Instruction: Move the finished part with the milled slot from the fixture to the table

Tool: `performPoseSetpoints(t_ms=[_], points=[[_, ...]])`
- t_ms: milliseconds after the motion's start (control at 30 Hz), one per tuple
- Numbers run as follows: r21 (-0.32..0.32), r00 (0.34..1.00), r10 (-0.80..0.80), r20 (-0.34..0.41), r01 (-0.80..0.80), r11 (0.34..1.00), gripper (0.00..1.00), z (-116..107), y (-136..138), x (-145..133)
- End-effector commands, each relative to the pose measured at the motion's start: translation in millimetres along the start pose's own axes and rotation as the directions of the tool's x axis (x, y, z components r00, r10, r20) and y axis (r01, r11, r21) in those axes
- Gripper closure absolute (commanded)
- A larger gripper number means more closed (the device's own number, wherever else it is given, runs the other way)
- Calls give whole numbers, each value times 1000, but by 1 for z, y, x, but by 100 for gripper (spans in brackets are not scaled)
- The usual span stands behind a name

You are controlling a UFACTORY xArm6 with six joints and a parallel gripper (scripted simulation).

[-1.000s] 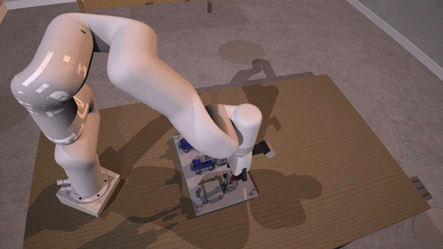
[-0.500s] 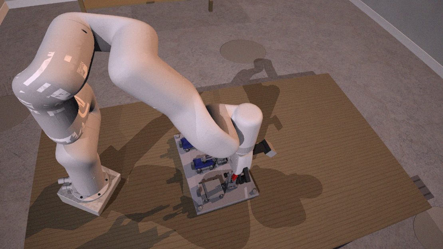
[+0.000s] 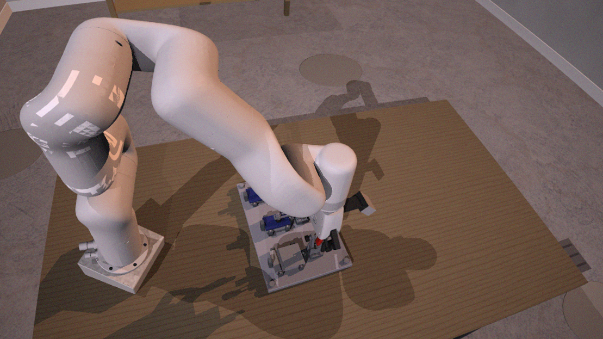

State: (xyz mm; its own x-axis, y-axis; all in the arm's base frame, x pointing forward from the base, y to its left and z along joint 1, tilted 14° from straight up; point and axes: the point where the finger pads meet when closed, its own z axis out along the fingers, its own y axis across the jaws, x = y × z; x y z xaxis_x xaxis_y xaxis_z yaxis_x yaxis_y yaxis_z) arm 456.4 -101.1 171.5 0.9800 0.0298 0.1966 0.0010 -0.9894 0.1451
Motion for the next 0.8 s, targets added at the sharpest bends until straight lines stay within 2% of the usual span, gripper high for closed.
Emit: performPoseSetpoints(t_ms=[0, 367, 767], points=[[-1, 1000, 0, -4, 0, 1000, 0, -1, 0, 2], [-1, 1000, 0, -4, 0, 1000, 0, -1, 0, -3], [-1, 1000, 0, -4, 0, 1000, 0, -1, 0, -27]])
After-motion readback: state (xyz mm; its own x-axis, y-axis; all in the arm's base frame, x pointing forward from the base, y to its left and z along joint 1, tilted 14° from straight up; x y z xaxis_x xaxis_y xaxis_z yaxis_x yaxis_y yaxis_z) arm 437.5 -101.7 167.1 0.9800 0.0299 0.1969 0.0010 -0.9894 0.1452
